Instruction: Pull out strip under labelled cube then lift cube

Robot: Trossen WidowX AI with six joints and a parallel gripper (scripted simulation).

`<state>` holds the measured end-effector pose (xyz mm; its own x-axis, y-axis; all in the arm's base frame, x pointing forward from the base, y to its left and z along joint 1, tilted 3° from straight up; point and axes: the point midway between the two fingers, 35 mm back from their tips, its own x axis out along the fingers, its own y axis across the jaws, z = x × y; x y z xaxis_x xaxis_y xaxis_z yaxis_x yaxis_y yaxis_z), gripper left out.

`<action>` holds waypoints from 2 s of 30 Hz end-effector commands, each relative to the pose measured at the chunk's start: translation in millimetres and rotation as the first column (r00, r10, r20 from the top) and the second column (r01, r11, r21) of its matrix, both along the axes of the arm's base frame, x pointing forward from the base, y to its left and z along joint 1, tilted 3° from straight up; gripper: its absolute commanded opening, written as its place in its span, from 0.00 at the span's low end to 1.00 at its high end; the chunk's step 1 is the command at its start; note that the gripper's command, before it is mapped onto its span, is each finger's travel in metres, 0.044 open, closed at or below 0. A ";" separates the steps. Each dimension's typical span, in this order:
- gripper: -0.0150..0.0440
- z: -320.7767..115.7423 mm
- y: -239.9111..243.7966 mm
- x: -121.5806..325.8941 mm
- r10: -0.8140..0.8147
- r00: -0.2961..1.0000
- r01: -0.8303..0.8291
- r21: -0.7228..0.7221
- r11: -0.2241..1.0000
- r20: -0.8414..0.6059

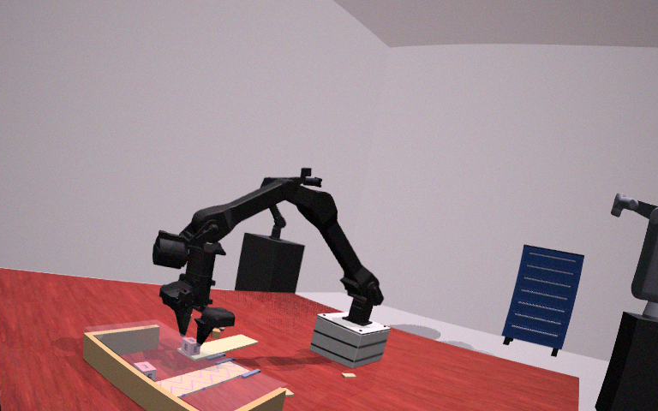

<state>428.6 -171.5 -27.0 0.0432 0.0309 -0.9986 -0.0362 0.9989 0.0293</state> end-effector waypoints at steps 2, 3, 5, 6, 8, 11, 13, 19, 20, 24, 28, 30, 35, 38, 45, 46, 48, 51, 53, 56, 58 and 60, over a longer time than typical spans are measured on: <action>0.68 -10.6 1.1 -0.7 -0.005 1.000 0.005 0.004 1.000 -0.003; 0.68 -12.2 1.2 -0.7 -0.005 1.000 0.005 0.004 1.000 -0.003; 0.68 -15.4 1.3 -0.8 -0.005 1.000 0.005 0.004 1.000 -0.003; 0.68 -17.1 1.4 -0.8 -0.005 1.000 0.005 0.004 1.000 -0.003; 0.68 -20.3 1.6 -0.9 -0.005 1.000 0.005 0.004 1.000 -0.003; 0.68 -22.7 1.7 -1.0 -0.005 1.000 0.005 0.004 1.000 -0.003; 0.68 -22.7 1.7 -1.0 -0.005 1.000 0.005 0.004 1.000 -0.003; 0.49 -20.5 1.2 -1.0 0.000 1.000 0.000 0.002 1.000 -0.004; 0.48 -20.5 1.2 -1.0 0.000 1.000 0.000 0.002 1.000 -0.004; 0.43 -20.5 1.2 -1.0 0.000 1.000 0.000 0.002 1.000 -0.004; 0.29 -20.0 1.3 -1.4 0.000 1.000 0.000 0.002 1.000 -0.004; 0.25 -16.8 2.6 -5.0 0.000 1.000 0.000 0.002 1.000 -0.004; 0.25 -5.1 7.6 -19.2 -0.002 1.000 0.002 0.003 1.000 -0.005; 0.25 1.4 10.8 -28.1 -0.002 1.000 0.002 0.004 1.000 -0.006; 0.25 15.0 19.1 -50.4 -0.004 1.000 0.004 0.005 1.000 -0.007; 0.25 16.8 20.3 -53.7 -0.005 1.000 0.005 0.005 1.000 -0.008; 0.25 19.1 22.0 -58.1 -0.005 1.000 0.005 0.006 1.000 -0.008; 0.25 19.4 22.4 -59.2 -0.005 1.000 0.005 0.006 1.000 -0.008; 0.25 19.6 23.9 -63.0 -0.005 1.000 0.005 0.006 1.000 -0.008; 0.25 19.9 27.5 -72.0 -0.005 1.000 0.005 0.006 1.000 -0.009; 0.25 20.0 30.0 -78.2 -0.005 1.000 0.005 0.006 1.000 -0.010; 0.25 20.1 32.5 -84.4 -0.005 1.000 0.005 0.007 1.000 -0.010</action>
<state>353.8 -143.2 -8.5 0.0292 0.0365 -0.9989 -0.0274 0.9990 0.0357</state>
